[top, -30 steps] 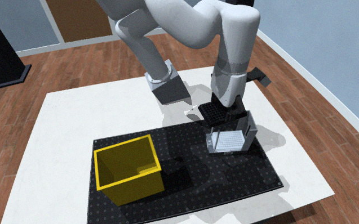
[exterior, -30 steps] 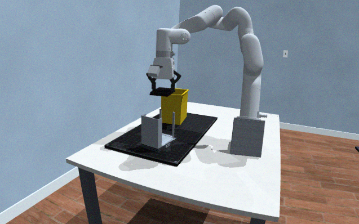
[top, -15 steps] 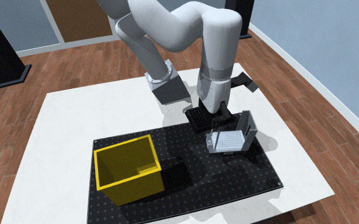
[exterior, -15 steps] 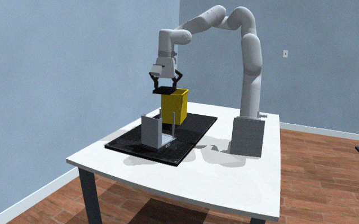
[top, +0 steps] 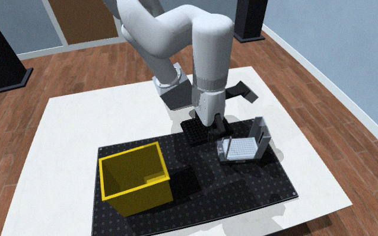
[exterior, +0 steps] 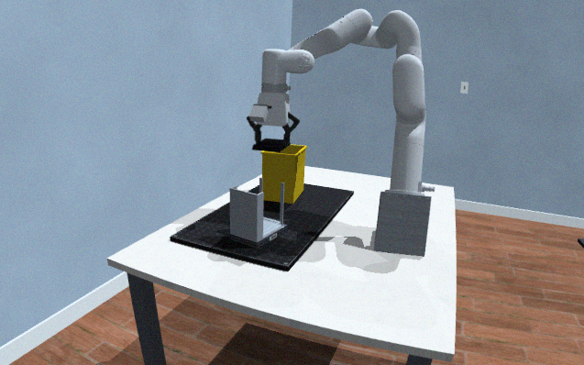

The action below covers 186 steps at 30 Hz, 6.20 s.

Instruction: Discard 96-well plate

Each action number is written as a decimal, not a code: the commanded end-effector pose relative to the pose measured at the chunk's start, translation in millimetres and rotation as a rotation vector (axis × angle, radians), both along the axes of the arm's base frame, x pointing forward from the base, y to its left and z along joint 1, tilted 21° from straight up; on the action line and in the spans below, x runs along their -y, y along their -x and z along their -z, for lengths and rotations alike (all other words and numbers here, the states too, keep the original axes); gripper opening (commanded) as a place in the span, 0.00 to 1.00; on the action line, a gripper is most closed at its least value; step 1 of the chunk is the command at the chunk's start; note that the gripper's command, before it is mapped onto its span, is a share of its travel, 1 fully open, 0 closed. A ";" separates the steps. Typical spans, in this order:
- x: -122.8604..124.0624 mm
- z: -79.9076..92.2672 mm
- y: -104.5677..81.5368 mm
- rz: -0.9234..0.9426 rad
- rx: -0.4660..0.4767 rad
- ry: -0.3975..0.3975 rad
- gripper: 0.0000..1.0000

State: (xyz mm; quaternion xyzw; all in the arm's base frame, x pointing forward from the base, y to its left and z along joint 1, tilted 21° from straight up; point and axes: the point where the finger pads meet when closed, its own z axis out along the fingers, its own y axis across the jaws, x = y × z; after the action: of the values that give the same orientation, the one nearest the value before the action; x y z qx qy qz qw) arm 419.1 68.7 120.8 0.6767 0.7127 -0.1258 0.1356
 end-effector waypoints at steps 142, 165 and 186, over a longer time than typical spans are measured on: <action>221.1 -57.8 -31.0 -0.003 0.004 -0.001 0.00; 222.0 -55.2 -31.0 -0.003 0.004 -0.001 0.00; 223.1 -52.4 -31.1 -0.003 0.004 -0.001 0.00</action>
State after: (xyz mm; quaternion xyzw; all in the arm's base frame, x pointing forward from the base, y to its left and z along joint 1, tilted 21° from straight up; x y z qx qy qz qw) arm 448.7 -154.8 171.8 0.6762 0.7133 -0.1254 0.1350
